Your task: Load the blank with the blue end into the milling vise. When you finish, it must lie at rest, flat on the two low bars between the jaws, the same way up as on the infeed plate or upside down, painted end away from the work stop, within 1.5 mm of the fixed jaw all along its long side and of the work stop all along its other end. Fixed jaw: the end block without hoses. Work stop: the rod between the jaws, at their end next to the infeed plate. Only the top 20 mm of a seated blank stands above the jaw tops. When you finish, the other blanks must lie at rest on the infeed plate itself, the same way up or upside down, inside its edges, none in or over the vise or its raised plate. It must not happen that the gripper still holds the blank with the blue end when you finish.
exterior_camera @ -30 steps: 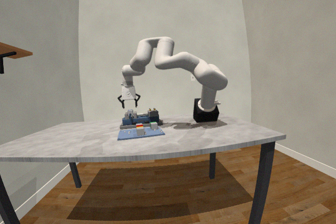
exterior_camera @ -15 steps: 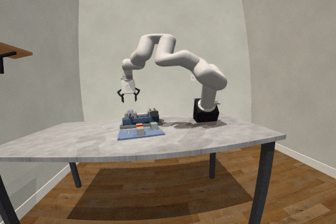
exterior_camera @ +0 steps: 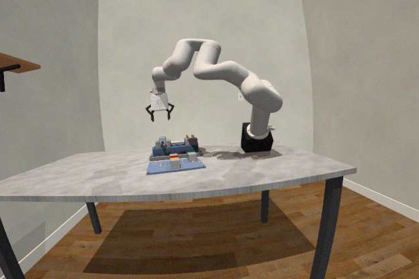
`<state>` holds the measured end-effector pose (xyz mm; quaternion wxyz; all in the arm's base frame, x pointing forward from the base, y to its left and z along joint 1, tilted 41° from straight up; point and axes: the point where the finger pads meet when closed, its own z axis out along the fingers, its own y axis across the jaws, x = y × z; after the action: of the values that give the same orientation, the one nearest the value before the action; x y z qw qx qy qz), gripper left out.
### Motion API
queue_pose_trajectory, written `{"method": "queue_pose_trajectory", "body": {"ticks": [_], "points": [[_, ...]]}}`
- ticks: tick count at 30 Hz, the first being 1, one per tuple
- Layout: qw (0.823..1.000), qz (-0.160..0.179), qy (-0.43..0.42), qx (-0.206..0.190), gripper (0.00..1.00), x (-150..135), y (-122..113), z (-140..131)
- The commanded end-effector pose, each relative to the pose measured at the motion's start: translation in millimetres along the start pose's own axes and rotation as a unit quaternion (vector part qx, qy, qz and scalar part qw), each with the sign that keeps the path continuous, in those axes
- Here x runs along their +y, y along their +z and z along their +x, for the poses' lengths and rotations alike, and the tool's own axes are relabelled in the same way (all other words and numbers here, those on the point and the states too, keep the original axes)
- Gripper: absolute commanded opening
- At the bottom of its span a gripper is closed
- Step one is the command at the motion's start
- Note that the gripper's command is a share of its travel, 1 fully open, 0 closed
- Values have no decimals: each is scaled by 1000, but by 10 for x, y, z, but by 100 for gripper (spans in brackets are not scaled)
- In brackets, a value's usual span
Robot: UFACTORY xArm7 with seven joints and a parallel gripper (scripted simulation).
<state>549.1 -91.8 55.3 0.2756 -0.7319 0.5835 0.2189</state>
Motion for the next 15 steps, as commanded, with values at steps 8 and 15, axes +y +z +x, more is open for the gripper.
{"method": "queue_pose_trajectory", "body": {"ticks": [8, 15], "points": [[1000, 1, 0, 1, 100, -4, -214, 4], [1000, 1, 0, 1, 100, -4, -145, 5]]}}
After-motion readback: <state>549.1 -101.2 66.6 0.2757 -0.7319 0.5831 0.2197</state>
